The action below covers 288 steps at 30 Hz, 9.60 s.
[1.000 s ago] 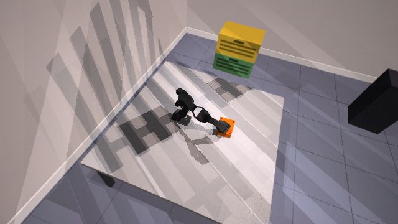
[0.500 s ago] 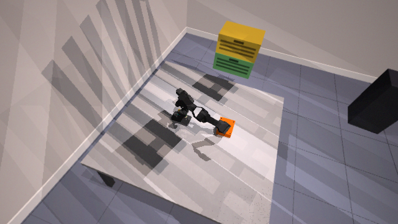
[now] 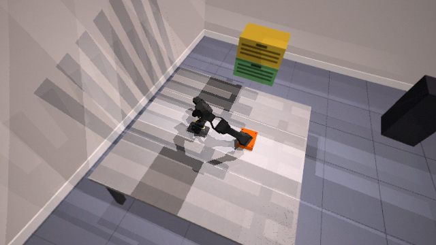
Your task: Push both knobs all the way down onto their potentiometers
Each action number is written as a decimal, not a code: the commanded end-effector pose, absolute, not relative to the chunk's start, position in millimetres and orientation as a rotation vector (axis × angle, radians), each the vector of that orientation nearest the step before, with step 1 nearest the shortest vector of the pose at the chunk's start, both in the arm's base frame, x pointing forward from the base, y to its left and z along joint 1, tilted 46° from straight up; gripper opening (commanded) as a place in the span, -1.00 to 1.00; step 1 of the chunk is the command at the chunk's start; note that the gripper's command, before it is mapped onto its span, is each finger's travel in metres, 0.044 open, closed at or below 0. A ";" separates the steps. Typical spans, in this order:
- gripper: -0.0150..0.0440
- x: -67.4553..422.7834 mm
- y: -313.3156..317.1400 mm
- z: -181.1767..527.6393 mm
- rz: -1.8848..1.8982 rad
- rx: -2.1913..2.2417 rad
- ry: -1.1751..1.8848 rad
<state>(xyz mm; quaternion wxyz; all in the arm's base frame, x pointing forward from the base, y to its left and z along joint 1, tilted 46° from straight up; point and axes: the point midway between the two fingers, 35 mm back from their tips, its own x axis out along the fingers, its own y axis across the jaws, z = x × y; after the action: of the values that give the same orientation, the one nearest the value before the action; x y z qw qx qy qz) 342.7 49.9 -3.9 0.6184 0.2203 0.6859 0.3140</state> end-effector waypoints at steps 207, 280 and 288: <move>-0.49 406.8 36.3 21.8 -2.519 2.247 1.176; -0.49 403.0 52.9 5.1 -2.519 2.247 1.178; -0.49 403.0 52.9 5.1 -2.519 2.247 1.178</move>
<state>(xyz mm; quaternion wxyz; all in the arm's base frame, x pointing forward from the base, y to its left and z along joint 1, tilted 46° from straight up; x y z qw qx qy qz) 403.4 50.0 6.2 -0.2144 0.6153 0.3212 -0.6872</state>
